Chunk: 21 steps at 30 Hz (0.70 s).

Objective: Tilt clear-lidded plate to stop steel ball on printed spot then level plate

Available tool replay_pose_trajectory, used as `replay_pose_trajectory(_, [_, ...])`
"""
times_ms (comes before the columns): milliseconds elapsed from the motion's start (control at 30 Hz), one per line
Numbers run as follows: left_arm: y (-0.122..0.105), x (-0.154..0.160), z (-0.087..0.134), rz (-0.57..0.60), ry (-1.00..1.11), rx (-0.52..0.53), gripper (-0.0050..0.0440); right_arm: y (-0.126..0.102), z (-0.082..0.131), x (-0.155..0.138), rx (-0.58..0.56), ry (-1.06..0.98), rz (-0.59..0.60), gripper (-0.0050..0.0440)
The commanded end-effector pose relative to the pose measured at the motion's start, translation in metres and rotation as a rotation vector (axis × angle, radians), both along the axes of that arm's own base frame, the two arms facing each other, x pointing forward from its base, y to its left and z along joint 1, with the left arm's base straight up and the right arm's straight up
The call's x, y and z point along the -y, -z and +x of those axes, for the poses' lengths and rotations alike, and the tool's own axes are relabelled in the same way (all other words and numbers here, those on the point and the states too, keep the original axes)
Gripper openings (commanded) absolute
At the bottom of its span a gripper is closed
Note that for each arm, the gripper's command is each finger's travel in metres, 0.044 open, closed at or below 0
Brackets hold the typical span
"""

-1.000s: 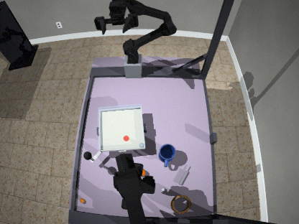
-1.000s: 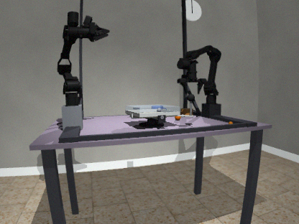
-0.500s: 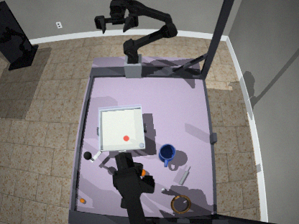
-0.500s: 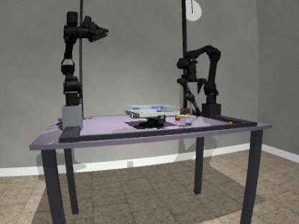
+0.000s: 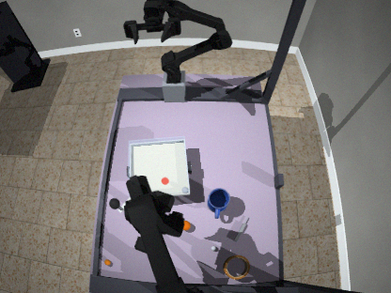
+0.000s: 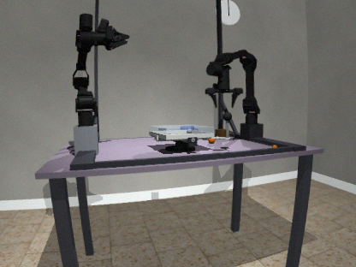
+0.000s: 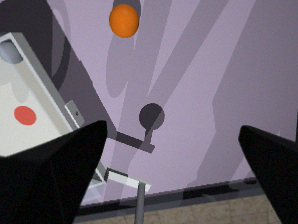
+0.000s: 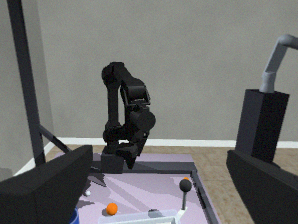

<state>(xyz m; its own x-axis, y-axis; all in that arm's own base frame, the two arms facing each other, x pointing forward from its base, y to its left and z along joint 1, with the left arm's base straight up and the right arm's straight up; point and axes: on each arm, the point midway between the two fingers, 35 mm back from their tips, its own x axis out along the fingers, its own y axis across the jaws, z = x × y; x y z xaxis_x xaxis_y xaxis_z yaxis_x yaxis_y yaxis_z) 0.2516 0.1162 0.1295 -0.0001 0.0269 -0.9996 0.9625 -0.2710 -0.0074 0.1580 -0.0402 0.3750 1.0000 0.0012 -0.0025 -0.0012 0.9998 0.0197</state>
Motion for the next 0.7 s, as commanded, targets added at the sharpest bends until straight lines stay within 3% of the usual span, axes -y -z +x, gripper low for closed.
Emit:
replay_pose_trajectory(0, [-0.015,-0.029,0.024,0.004,0.061,0.021,0.0400,-0.006,0.000,-0.001,0.003,-0.003,-0.020,0.0400])
replay_pose_trajectory(300, [-0.016,-0.090,0.057,0.000,0.212,0.020,0.0400,-0.006,0.000,-0.001,0.003,-0.003,-0.020,0.0400])
replay_pose_trajectory(367, [-0.016,-0.090,0.057,0.000,0.212,0.020,0.0400,-0.006,0.000,-0.001,0.003,-0.003,-0.020,0.0400])
replay_pose_trajectory(667, [-0.004,-0.153,0.073,-0.002,0.354,0.020,0.0400,-0.006,0.000,-0.001,0.003,-0.003,-0.020,0.0400])
